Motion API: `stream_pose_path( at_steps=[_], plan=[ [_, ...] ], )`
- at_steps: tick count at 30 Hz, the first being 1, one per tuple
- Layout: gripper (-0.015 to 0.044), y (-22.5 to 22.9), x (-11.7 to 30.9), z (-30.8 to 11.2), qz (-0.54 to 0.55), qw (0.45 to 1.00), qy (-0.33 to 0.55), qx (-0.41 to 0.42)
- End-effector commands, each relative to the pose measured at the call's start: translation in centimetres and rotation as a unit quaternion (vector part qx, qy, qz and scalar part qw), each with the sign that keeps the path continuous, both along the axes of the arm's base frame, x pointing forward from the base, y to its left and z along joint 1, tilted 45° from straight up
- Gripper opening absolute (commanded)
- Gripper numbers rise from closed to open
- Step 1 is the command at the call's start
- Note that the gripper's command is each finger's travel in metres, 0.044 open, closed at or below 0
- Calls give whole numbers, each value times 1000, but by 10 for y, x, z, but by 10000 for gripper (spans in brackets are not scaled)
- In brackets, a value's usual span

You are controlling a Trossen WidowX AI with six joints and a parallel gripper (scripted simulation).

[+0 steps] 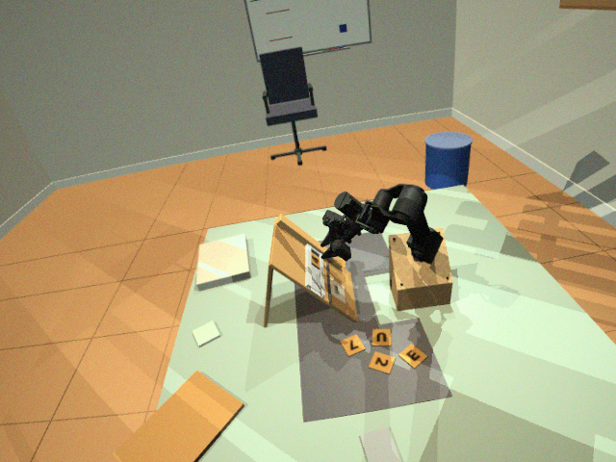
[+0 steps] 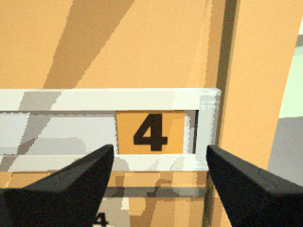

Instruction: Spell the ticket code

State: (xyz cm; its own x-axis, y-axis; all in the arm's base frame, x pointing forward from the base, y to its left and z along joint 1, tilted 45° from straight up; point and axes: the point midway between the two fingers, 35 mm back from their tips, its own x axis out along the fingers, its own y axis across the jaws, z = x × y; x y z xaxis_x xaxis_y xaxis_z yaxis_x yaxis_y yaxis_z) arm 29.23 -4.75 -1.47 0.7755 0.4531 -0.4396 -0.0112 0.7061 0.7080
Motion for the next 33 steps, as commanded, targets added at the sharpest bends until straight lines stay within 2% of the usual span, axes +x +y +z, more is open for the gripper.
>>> stream_pose_path(
  at_steps=[1, 25, 33],
  plan=[
    [295, 0, -2, 3, 3, 1000, -3, -2],
    [295, 0, -7, 9, 3, 1000, -3, -2],
    [85, -1, -5, 7, 0, 1000, 0, 0]
  ],
)
